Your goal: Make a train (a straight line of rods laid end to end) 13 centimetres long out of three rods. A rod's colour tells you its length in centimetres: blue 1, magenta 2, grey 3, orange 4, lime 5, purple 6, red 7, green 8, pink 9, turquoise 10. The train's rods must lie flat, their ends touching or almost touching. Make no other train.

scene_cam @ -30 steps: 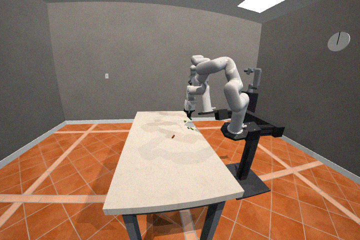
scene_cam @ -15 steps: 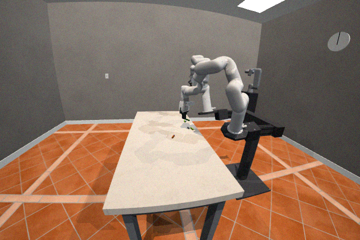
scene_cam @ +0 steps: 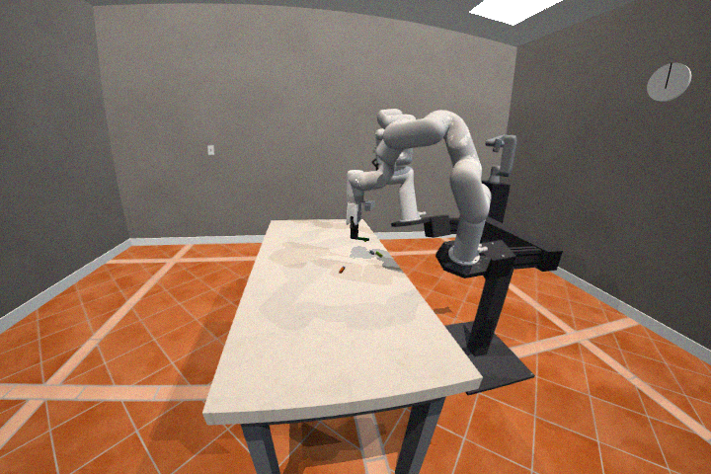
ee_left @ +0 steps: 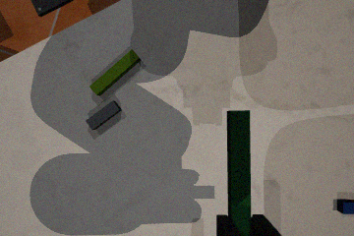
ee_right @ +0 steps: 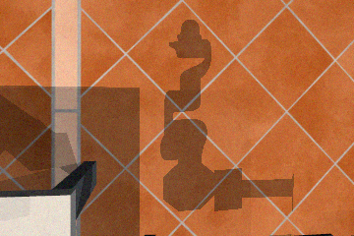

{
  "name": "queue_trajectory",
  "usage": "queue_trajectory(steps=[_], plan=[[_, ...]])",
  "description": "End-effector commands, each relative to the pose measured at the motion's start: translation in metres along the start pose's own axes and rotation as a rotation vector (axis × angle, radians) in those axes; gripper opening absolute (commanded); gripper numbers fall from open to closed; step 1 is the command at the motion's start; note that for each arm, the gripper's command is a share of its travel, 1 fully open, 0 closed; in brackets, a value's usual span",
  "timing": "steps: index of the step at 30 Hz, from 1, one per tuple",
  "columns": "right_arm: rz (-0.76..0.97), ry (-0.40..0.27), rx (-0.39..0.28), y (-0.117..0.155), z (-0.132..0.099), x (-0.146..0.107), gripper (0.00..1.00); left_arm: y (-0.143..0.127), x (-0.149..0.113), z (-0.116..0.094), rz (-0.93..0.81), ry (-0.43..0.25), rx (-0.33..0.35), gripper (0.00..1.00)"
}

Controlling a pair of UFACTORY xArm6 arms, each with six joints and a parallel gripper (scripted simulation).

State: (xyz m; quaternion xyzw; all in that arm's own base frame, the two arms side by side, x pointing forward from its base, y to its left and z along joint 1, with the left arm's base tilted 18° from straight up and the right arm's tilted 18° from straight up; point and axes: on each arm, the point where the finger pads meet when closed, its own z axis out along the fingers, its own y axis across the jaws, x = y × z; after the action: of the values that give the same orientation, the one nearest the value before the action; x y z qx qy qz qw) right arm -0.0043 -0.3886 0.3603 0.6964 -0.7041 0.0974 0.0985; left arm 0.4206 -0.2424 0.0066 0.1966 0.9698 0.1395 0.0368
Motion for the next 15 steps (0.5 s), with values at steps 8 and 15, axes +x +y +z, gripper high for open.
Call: queue_trajectory(steps=[8, 15], plan=[[0.000, 0.004, 0.000, 0.000, -0.001, 0.001, 1.00, 0.062, -0.017, -0.004, -0.436, -0.013, -0.002, 0.06], [0.000, 0.004, 0.000, 0.000, -0.001, 0.001, 1.00, 0.098, -0.021, -0.004, -0.678, -0.015, -0.002, 0.06]])
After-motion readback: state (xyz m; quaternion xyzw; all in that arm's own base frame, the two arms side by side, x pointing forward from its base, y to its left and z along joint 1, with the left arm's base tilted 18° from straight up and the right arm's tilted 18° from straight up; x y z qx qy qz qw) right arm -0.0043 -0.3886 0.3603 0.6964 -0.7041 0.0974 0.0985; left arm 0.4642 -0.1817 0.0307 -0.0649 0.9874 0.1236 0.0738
